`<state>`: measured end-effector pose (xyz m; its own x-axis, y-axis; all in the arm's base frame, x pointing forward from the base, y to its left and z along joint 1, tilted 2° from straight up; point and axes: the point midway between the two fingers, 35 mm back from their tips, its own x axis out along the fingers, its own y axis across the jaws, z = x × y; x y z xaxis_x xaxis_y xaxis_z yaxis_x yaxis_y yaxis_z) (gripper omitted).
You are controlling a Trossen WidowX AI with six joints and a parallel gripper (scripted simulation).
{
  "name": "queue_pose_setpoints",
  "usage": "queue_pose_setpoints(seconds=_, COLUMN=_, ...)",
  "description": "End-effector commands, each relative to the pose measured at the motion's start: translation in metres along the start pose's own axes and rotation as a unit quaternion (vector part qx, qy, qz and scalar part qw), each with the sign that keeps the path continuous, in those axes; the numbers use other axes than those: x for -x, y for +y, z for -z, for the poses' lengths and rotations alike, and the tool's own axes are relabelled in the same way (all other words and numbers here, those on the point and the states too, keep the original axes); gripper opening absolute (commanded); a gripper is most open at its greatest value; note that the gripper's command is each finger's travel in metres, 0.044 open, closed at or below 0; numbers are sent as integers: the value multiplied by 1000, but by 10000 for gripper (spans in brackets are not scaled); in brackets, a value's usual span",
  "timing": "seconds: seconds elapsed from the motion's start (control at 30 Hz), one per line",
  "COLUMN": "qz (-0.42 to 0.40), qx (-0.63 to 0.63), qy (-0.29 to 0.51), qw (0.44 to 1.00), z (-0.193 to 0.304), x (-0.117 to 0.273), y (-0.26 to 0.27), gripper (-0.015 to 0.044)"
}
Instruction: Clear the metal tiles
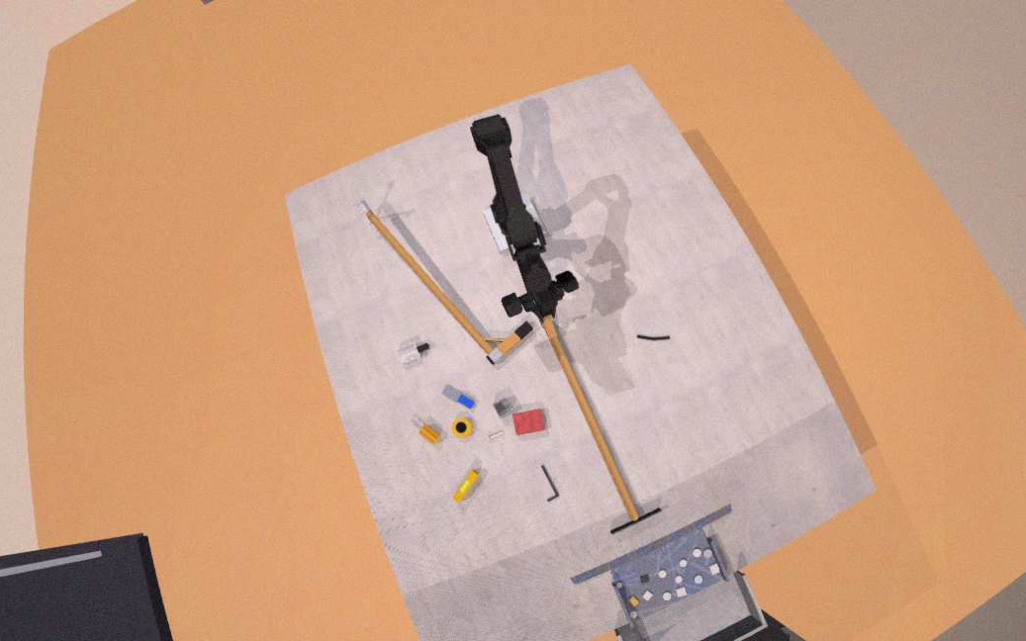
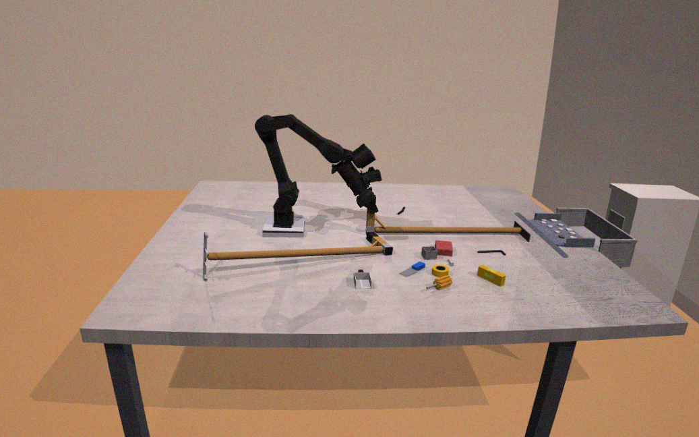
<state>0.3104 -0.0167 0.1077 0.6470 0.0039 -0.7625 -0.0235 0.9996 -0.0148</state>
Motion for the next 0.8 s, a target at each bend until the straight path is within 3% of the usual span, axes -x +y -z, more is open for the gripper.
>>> queue_pose_setpoints(seconds=0.0, qz=0, qx=0, qy=-6, qw=1000, z=2, x=6, y=0, gripper=0)
queue_pose_setpoints(seconds=0.77, qz=2, qx=-2, qy=-4, qw=1000, z=7, x=11, y=-6, gripper=0)
